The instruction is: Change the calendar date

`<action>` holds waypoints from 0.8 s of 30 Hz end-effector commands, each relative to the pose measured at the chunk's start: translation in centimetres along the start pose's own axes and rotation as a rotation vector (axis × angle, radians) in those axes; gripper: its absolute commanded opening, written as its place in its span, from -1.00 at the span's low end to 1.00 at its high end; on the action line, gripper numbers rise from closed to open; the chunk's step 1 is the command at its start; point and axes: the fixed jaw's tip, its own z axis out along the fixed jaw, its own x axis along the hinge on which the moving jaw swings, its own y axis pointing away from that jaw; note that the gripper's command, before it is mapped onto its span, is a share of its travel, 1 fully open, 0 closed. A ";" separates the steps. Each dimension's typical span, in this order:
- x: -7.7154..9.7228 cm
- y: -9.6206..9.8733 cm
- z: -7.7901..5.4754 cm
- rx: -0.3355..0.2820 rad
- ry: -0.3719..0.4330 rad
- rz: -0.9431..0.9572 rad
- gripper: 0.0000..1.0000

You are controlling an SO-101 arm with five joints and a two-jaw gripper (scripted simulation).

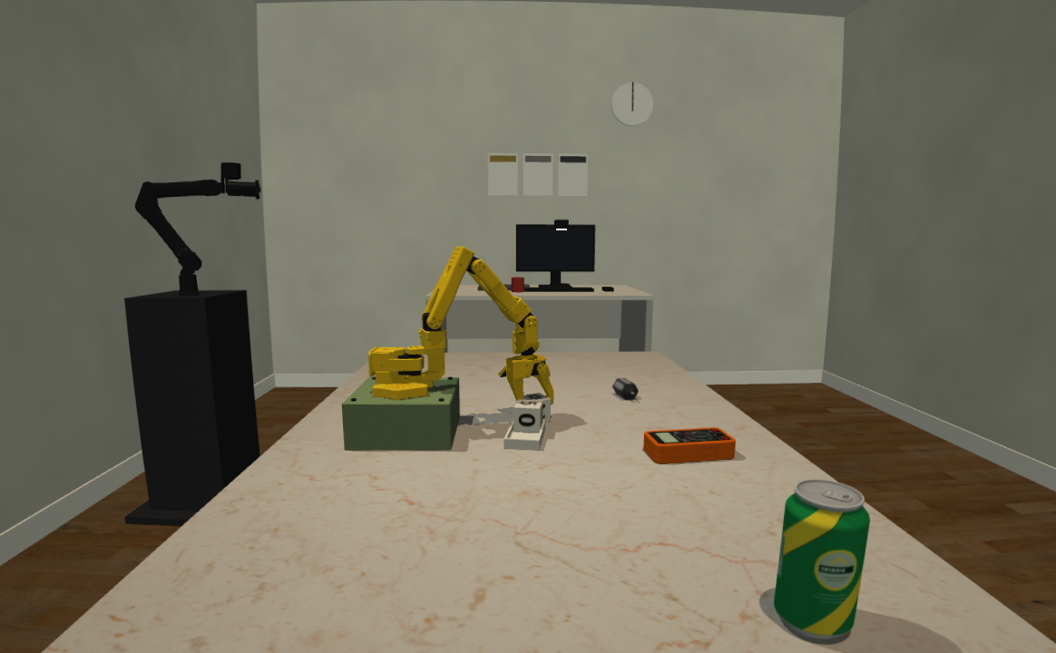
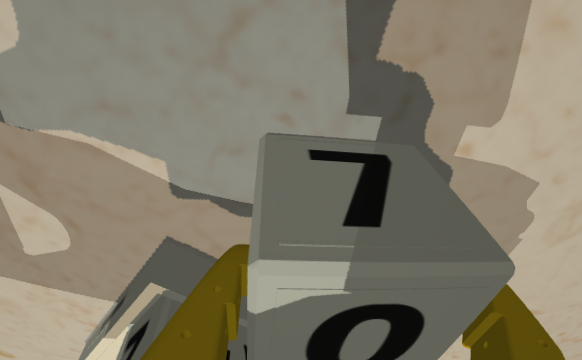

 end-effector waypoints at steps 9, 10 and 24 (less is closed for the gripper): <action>-0.2 0.2 0.3 -0.013 -0.003 -0.018 -0.33; -0.2 0.2 0.3 -0.013 -0.003 -0.018 -0.33; -0.2 0.0 0.3 -0.013 -0.003 -0.018 -0.38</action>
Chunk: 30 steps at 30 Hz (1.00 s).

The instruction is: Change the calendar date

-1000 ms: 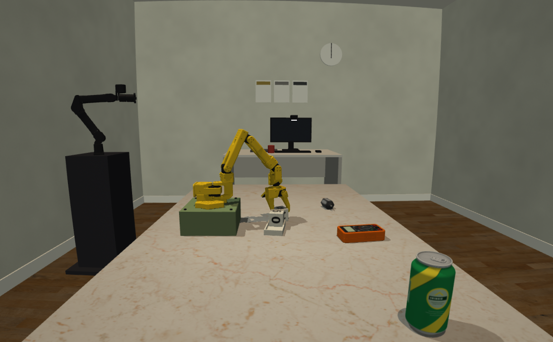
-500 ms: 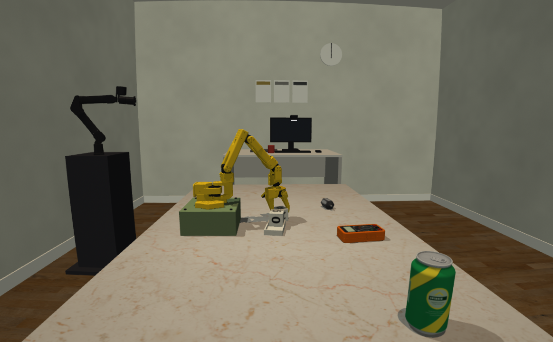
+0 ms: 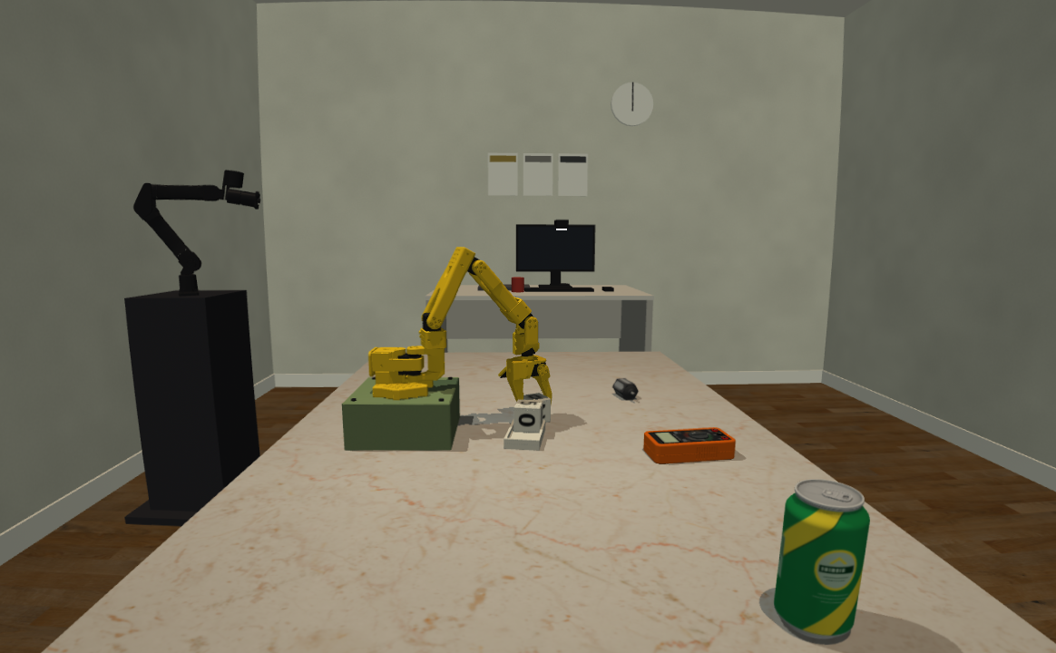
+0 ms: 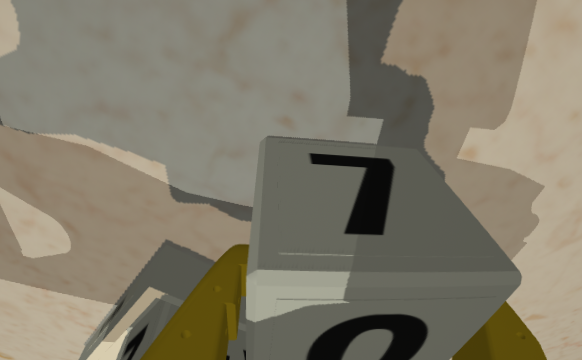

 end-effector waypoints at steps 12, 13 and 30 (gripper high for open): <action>-0.2 0.0 0.1 -0.008 -0.002 -0.017 -0.41; -0.2 0.0 0.1 -0.008 -0.002 -0.017 -0.41; -0.2 0.0 0.1 -0.008 -0.002 -0.017 -0.59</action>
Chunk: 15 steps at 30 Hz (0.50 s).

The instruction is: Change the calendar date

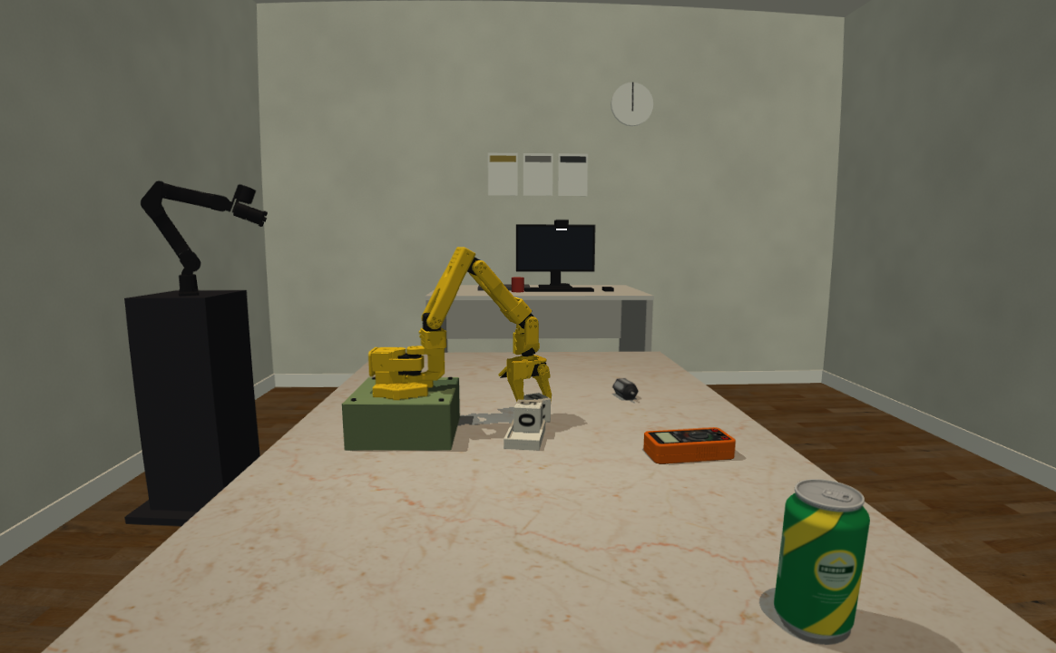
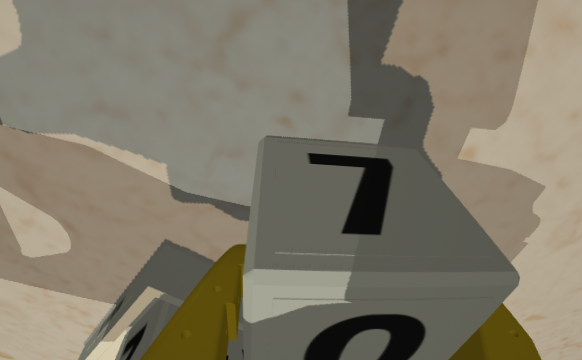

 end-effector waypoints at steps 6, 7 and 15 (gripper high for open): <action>-0.2 0.0 0.1 -0.006 -0.002 -0.017 -0.74; -0.2 0.0 0.1 -0.006 -0.002 -0.017 -0.78; -0.2 0.0 0.1 -0.006 -0.002 -0.017 -0.98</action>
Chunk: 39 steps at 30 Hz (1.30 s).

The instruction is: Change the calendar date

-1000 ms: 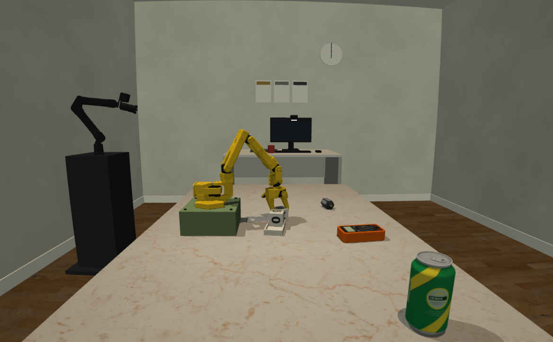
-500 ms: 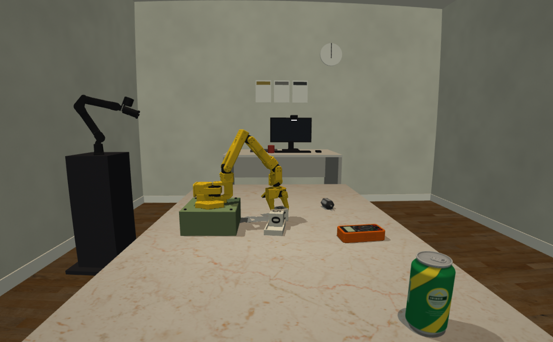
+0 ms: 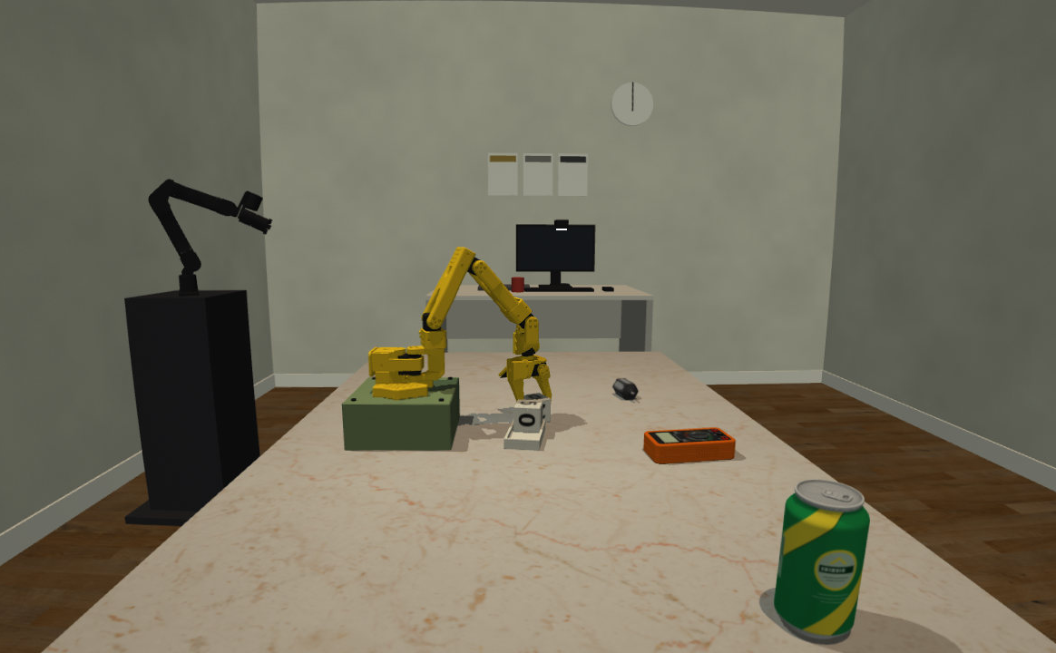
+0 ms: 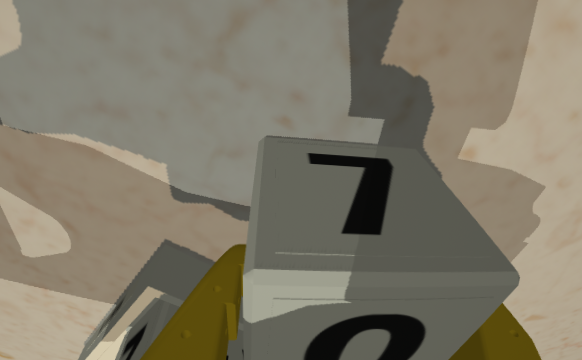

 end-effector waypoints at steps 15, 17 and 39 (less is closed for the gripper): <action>-0.2 -0.1 -0.5 -0.006 -0.002 -0.017 -1.00; -0.2 -0.2 -0.9 -0.006 -0.002 -0.017 -1.00; -0.2 -0.2 -4.9 -0.006 -0.002 -0.017 -1.00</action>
